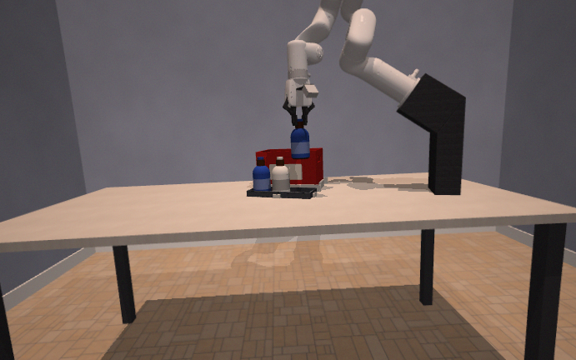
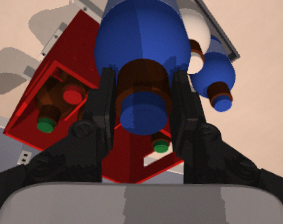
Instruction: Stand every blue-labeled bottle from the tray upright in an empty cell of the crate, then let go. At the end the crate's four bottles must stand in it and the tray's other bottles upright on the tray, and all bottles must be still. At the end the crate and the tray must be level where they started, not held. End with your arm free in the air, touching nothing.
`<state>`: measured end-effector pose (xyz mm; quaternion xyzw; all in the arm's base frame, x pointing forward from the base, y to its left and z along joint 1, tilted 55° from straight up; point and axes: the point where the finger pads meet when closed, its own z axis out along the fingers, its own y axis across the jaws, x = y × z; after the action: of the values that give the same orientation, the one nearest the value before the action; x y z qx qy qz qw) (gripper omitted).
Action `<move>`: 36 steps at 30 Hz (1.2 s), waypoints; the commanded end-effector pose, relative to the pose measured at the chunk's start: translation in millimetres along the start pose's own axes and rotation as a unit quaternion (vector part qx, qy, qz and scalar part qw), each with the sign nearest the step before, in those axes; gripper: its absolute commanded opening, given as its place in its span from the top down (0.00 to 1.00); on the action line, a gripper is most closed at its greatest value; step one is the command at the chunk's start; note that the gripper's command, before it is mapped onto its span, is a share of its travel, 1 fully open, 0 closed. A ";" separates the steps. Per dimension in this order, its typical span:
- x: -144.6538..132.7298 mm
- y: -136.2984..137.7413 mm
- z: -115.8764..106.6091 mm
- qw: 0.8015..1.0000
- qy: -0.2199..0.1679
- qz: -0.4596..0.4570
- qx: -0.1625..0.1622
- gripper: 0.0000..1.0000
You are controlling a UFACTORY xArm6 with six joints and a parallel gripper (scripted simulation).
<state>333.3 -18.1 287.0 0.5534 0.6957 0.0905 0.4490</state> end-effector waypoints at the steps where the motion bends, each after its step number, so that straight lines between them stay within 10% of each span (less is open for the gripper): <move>1: -0.5 1.1 -5.2 1.000 0.000 0.001 -0.001 1.00; 36: -0.5 1.1 -13.8 1.000 0.000 0.001 -0.001 1.00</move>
<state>323.8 -13.3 294.6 0.5534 0.6956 0.0903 0.4491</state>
